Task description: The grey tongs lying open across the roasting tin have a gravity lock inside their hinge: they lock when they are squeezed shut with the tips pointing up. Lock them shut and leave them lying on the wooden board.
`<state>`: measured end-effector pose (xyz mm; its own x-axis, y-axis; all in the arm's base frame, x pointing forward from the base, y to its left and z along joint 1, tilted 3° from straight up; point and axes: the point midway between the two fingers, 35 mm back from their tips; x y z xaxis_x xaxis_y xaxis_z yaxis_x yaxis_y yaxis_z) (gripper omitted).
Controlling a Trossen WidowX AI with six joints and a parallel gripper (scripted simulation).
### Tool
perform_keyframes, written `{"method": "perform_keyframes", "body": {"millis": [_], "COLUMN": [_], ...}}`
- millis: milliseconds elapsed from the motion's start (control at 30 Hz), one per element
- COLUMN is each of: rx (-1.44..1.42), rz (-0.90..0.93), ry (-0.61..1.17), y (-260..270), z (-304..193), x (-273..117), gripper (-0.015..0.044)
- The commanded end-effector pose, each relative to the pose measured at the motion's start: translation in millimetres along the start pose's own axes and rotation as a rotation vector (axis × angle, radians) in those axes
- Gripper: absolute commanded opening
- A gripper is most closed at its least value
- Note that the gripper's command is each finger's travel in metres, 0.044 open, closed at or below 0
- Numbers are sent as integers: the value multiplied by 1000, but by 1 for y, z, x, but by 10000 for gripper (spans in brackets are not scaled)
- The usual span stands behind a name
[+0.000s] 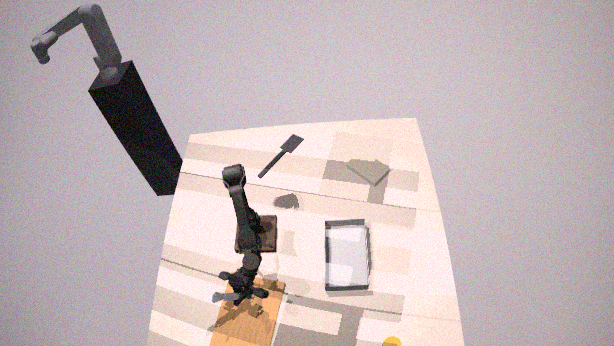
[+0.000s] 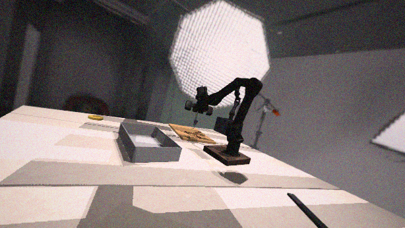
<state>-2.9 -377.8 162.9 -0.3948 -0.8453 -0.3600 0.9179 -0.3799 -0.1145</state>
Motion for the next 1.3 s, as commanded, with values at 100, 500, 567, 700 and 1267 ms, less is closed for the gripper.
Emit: {"method": "perform_keyframes", "body": {"millis": [100, 500, 567, 700, 1267], "rx": [-3, -3, -6, -21, -89], "rz": [-6, -6, -4, 5, 59], "ry": [-8, -8, -3, 33, 255], "y": [-1, -1, 0, 3, 16], "z": [2, 2, 2, 4, 12], "x": [0, 0, 1, 7, 35], "gripper": [-150, -150, -150, -150, -150]}}
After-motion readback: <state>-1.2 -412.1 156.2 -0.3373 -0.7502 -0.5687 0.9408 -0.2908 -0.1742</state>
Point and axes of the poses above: the point midway between the two fingers, 35 mm back from their tips, its own x axis out along the fingers, its own y axis across the jaws, z = x × y, and after that the axes turned 11 degrees about -x, right-handed
